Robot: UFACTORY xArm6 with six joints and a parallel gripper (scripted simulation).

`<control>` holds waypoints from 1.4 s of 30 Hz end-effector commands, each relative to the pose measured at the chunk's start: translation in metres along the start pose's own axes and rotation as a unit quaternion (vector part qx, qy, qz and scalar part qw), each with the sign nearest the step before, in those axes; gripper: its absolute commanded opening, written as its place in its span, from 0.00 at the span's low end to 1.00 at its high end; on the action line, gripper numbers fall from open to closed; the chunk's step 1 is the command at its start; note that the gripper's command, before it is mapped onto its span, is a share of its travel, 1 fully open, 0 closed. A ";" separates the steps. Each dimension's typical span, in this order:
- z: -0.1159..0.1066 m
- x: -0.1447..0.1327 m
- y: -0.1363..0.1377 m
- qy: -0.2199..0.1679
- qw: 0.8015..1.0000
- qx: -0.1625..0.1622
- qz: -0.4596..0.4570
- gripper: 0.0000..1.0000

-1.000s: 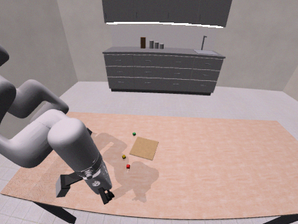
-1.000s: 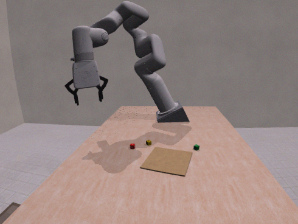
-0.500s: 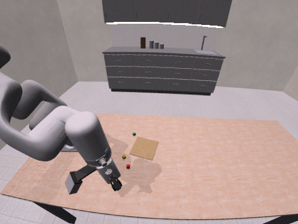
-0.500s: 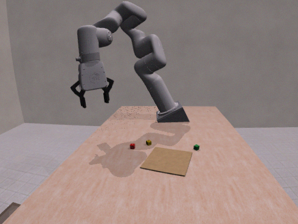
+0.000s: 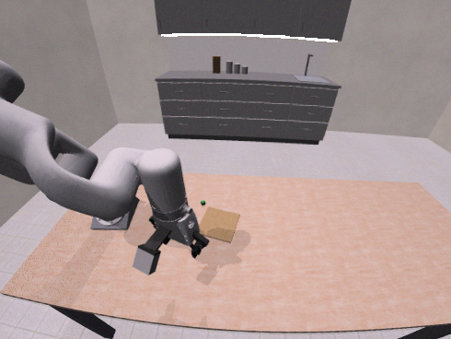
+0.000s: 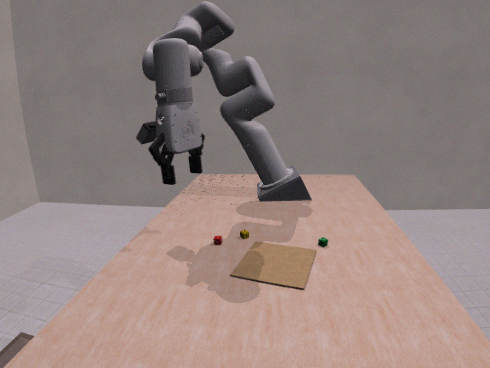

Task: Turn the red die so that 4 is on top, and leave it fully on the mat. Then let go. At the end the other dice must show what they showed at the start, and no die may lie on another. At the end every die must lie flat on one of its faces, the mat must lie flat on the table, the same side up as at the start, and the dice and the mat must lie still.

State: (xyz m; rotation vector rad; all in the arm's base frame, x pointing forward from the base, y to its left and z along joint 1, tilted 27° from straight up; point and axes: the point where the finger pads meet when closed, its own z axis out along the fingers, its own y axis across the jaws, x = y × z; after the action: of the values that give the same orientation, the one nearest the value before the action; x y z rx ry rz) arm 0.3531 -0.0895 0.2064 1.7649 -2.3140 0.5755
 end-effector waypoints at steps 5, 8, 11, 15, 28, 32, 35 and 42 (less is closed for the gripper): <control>0.005 -0.044 0.010 0.017 0.989 -0.001 -0.148 1.00; 0.005 -0.051 0.012 0.020 0.985 -0.001 -0.171 1.00; 0.005 -0.052 0.013 0.020 0.984 -0.001 -0.174 1.00; 0.005 -0.052 0.013 0.020 0.984 -0.001 -0.174 1.00; 0.012 -0.052 0.012 0.020 0.984 -0.002 -0.176 1.00; 0.036 -0.050 0.012 0.020 0.984 -0.002 -0.176 1.00; 0.061 -0.049 0.011 0.020 0.984 -0.002 -0.176 1.00; 0.107 -0.047 0.010 0.020 0.984 -0.002 -0.176 1.00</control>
State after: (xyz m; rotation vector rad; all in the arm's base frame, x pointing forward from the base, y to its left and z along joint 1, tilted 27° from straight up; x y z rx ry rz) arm 0.3555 -0.0738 0.1158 2.0722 -1.9061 0.5174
